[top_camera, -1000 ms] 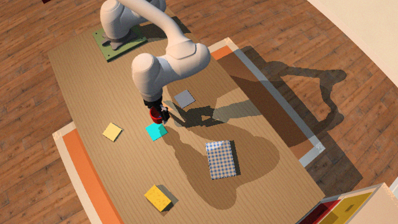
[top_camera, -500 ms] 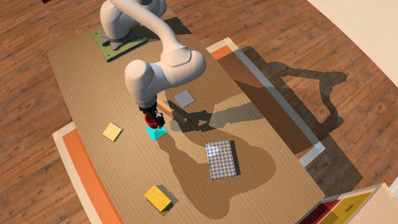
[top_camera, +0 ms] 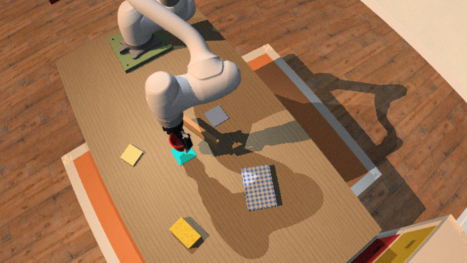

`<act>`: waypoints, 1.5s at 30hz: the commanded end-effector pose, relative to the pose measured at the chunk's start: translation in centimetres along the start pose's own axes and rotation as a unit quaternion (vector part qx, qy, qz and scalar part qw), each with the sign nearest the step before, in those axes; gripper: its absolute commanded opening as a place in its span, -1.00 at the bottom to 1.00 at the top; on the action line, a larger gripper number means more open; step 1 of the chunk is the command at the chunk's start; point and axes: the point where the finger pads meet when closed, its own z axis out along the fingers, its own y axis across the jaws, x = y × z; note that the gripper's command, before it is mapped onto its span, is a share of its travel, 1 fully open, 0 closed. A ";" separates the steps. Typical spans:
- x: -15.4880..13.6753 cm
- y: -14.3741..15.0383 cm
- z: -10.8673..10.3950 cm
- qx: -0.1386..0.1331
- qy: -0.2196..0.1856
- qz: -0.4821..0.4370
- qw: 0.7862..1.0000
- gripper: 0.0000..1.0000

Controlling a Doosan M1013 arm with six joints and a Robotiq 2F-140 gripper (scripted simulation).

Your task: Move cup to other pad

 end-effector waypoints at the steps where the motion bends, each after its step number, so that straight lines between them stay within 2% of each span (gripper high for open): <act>1: 0.0 0.0 0.0 0.000 0.000 0.000 1.000 -0.02; 20: 0.0 0.0 1.4 0.000 0.000 0.000 1.000 -0.02; 35: 0.2 0.0 4.9 0.000 0.000 0.000 1.000 -0.02; 45: 0.2 0.0 6.3 0.000 0.000 0.000 1.000 -0.02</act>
